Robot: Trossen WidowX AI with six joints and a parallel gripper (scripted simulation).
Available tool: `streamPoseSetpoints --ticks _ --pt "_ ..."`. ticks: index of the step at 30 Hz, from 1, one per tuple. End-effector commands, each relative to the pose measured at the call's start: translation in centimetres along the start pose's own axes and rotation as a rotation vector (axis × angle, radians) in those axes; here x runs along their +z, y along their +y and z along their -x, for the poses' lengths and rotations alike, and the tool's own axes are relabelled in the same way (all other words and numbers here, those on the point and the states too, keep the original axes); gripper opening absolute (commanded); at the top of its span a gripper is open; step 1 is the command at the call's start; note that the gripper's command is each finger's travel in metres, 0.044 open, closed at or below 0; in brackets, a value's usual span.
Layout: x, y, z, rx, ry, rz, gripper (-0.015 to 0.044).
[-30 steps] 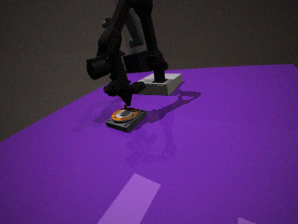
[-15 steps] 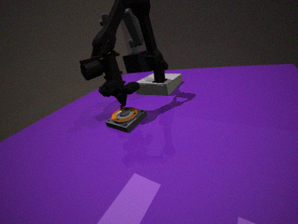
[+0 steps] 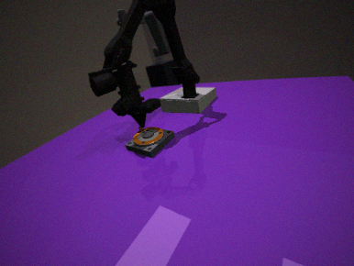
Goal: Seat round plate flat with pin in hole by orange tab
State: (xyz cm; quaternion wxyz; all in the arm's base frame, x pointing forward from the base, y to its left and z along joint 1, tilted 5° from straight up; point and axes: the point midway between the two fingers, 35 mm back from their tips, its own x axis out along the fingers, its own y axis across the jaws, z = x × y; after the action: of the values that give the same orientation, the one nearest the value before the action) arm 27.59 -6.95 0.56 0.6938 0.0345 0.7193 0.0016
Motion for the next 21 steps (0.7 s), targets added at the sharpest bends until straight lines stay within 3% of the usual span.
streamPoseSetpoints --ticks 1,16,21 --pt "0.4 -0.2 0.1 -0.004 -0.006 0.005 0.0000" --pt "1.2 -0.5 0.0 -0.004 -0.006 0.005 0.0000" --pt "1.1 -0.5 2.0 -0.004 -0.006 0.005 0.0000"
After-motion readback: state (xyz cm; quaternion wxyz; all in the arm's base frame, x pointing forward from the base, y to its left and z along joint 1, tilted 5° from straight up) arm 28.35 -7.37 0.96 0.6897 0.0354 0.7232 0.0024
